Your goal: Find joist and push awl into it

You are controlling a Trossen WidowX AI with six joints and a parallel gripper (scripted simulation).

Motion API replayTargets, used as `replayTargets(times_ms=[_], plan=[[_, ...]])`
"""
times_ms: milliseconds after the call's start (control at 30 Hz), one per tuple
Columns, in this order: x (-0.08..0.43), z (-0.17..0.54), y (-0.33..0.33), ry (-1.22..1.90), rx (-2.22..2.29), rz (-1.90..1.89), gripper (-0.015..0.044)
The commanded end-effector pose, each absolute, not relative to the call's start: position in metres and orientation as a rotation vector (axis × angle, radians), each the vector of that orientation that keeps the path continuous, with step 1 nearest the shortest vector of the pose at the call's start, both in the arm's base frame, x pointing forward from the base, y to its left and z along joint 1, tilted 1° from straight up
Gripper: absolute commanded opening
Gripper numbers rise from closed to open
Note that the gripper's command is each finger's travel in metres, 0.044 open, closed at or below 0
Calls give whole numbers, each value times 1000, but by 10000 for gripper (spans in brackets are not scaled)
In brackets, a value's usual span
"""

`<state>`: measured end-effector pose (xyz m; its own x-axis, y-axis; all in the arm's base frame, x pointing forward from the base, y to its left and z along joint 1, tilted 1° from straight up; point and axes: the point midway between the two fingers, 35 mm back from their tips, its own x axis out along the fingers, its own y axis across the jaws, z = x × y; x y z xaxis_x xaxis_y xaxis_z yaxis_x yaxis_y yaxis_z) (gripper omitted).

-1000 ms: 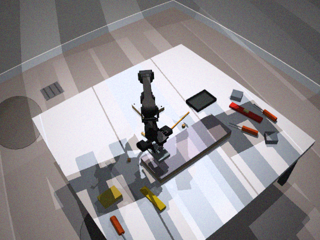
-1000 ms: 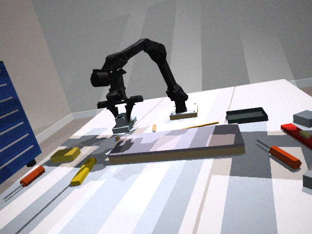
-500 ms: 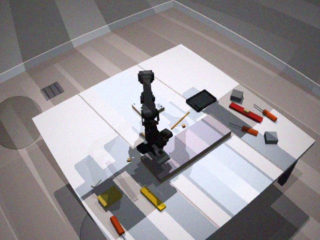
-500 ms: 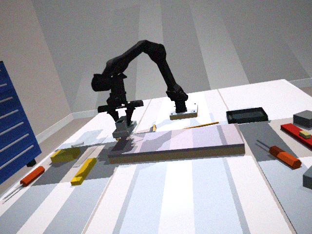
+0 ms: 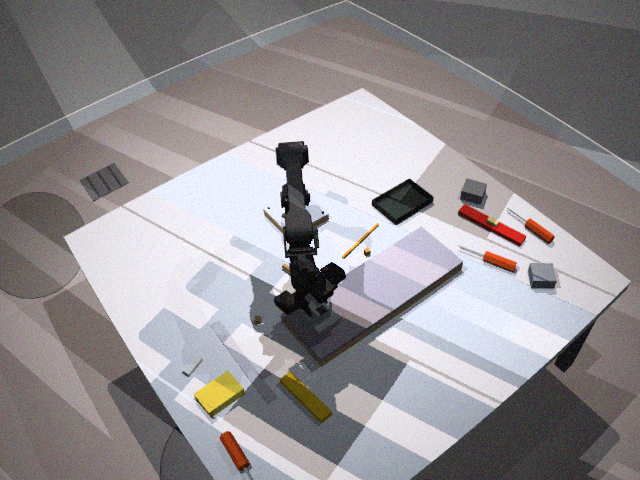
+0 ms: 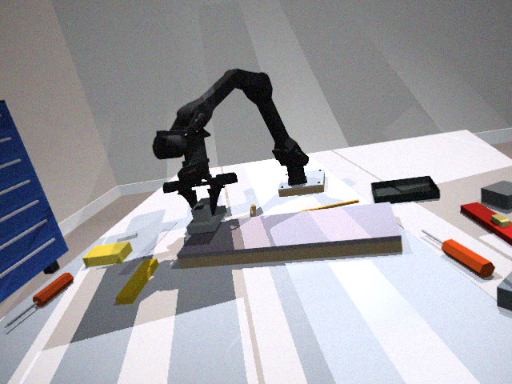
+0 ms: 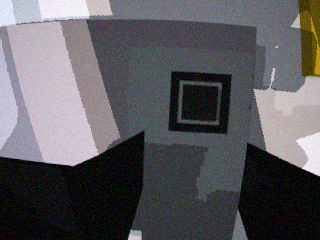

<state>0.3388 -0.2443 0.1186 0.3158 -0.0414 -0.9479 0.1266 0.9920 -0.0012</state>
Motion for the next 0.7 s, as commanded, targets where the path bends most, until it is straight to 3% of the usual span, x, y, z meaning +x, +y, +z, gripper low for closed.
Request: replayTargets(times_ms=[0,667], plan=[[339,113,-245,1245,77,-117,0],[339,86,-245,1245,77,-117,0]])
